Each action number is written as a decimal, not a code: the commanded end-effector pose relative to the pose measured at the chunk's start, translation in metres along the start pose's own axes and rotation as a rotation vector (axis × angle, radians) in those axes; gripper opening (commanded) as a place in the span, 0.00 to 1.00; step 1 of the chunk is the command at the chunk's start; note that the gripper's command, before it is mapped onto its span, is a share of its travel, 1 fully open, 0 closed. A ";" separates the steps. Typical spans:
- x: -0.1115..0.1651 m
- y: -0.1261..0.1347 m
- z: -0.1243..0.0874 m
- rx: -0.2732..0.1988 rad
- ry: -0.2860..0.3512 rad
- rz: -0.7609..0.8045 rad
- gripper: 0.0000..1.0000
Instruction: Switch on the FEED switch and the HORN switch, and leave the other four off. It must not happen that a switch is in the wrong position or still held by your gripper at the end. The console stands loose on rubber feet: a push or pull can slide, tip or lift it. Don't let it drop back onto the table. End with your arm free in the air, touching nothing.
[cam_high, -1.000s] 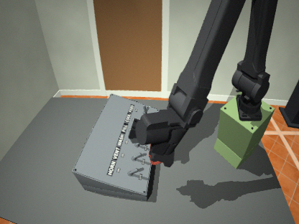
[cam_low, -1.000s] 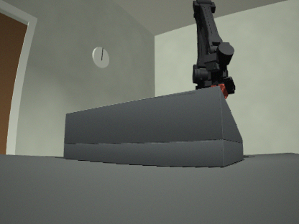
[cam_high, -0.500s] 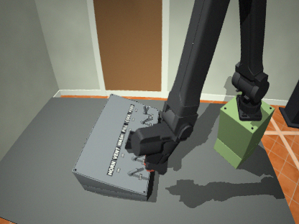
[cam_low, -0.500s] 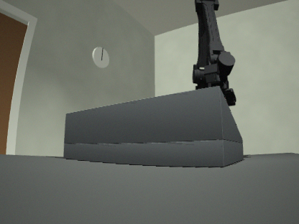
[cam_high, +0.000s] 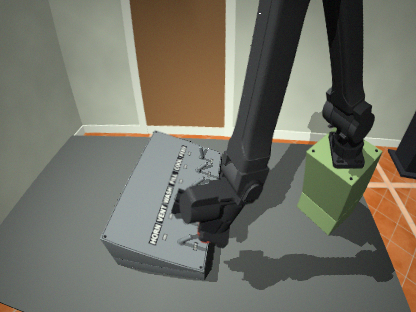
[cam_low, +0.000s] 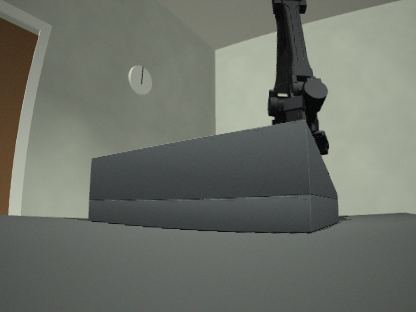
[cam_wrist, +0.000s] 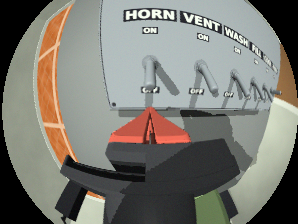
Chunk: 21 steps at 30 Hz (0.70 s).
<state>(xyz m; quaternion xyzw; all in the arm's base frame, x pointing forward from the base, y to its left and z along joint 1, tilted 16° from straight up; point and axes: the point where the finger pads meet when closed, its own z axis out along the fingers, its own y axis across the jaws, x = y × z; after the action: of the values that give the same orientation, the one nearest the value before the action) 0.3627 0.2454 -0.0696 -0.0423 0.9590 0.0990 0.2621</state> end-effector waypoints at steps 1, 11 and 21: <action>-0.012 0.003 0.004 -0.011 -0.026 0.001 0.00; -0.015 0.005 0.002 -0.015 -0.034 0.003 0.00; -0.015 0.005 0.002 -0.015 -0.034 0.003 0.00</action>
<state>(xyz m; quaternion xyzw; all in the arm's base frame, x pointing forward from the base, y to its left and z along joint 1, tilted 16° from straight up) 0.3625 0.2453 -0.0708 -0.0424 0.9592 0.0986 0.2616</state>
